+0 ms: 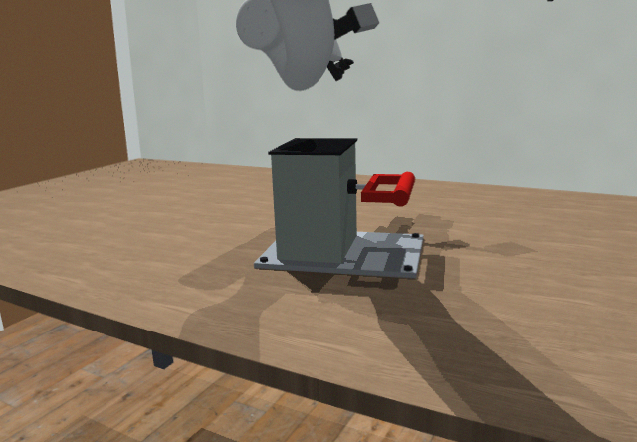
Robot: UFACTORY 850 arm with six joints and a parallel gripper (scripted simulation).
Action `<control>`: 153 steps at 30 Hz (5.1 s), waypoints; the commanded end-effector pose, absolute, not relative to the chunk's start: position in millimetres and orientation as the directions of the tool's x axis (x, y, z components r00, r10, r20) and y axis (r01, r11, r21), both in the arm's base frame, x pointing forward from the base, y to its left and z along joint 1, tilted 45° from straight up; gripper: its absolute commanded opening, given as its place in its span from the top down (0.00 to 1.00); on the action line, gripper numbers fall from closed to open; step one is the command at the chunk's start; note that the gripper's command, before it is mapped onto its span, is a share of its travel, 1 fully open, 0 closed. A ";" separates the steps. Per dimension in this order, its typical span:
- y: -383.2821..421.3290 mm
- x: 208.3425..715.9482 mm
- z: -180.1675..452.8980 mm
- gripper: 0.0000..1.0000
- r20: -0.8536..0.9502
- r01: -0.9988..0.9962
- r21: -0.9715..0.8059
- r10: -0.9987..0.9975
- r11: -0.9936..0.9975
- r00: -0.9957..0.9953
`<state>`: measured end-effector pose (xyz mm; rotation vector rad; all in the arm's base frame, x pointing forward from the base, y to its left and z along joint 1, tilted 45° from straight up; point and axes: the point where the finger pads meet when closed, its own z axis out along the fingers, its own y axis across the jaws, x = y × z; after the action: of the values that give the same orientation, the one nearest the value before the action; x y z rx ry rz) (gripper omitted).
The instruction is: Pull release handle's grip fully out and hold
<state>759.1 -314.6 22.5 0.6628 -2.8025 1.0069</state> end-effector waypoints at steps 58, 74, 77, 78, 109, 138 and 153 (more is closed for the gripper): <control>-150.3 538.4 51.0 0.00 0.388 0.492 -0.012 0.457 0.871 -0.800; -65.1 502.3 98.4 0.00 0.563 0.827 0.139 0.644 0.545 -0.519; -48.4 499.0 111.1 0.00 0.604 0.882 0.159 0.663 0.444 -0.443; -42.5 498.1 116.0 0.00 0.619 0.900 0.166 0.667 0.404 -0.414; -18.8 497.0 139.2 1.00 0.688 0.961 0.184 0.671 0.205 -0.275; -18.8 497.0 139.2 1.00 0.688 0.961 0.184 0.671 0.205 -0.275; -18.8 497.0 139.2 0.48 0.688 0.961 0.184 0.671 0.205 -0.275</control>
<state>496.3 -18.2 138.7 -1.5124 -2.0212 -0.8293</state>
